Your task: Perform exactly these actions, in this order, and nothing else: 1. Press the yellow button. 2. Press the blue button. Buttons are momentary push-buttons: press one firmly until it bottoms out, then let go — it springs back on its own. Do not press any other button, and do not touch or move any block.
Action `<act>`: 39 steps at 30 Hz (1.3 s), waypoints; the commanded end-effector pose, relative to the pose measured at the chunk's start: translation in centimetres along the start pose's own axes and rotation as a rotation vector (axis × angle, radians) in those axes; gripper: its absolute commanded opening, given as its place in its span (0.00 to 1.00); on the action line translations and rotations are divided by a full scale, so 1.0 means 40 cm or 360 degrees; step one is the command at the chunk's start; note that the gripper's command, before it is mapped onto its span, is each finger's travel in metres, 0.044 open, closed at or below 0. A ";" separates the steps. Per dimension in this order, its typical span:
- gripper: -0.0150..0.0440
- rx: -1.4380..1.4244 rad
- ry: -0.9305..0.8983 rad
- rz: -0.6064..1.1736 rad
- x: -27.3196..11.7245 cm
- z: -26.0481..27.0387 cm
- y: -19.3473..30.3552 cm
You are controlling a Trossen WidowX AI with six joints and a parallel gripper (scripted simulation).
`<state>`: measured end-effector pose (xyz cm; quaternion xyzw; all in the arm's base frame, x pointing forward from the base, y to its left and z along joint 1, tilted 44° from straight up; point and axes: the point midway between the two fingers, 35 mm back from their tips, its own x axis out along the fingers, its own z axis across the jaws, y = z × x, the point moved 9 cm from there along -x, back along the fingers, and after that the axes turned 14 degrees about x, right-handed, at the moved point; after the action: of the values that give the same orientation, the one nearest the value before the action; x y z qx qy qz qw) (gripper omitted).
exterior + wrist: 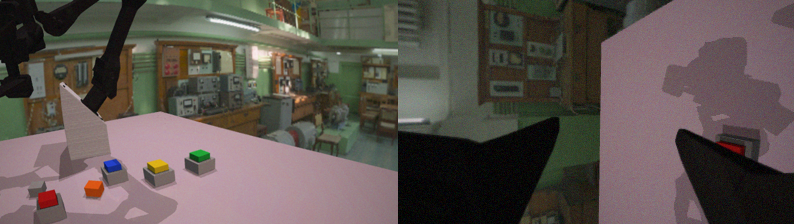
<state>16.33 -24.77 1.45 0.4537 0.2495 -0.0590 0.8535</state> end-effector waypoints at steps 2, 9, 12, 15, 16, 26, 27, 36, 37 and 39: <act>0.93 -0.0552 0.0334 0.0103 0.081 0.008 0.129; 0.93 -0.1347 0.0795 0.0416 0.149 -0.039 0.341; 0.93 -0.1686 0.0976 0.0613 0.156 -0.075 0.436; 0.93 -0.1994 0.1131 0.0830 0.148 -0.114 0.523; 0.93 -0.2088 0.1176 0.0905 0.143 -0.127 0.550; 0.93 -0.2592 0.1400 0.1397 0.088 -0.205 0.691; 0.93 -0.2592 0.1400 0.1397 0.088 -0.205 0.691; 0.62 -0.2590 0.1397 0.1400 0.158 -0.340 0.674; 0.58 -0.2590 0.1397 0.1400 0.158 -0.340 0.674; 0.49 -0.2590 0.1397 0.1400 0.158 -0.340 0.674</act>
<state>25.50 2.49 12.34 -0.2306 0.3191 0.6223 0.6766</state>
